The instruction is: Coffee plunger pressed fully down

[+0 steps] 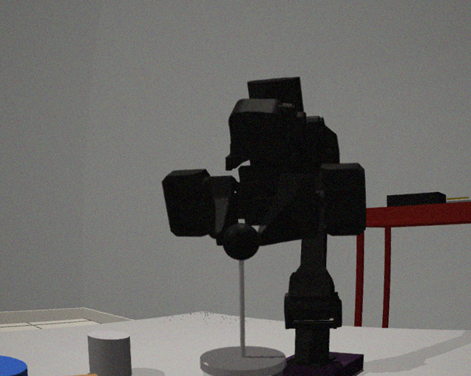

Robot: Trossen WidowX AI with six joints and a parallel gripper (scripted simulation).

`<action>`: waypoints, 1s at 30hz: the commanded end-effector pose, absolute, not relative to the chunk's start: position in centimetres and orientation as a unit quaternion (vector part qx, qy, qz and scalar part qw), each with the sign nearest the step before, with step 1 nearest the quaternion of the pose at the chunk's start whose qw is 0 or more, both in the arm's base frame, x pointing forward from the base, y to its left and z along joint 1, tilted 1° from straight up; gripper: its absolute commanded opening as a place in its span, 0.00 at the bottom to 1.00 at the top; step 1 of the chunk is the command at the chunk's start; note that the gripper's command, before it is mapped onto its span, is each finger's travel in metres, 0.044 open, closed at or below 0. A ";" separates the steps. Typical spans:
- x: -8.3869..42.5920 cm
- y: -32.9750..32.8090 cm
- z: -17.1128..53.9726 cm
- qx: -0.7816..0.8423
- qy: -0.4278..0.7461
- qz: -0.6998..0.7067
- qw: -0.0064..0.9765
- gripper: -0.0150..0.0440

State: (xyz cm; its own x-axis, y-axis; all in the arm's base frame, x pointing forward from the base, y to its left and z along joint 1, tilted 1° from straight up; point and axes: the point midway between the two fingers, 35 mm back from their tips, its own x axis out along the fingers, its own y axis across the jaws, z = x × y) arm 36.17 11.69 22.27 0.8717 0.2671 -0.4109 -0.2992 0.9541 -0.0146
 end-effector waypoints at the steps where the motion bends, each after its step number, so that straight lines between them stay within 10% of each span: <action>1: 36.0 11.6 18.9 -0.044 0.244 0.146 0.958 0.44; 30: 37.3 11.9 15.5 -0.044 0.243 0.146 0.958 0.44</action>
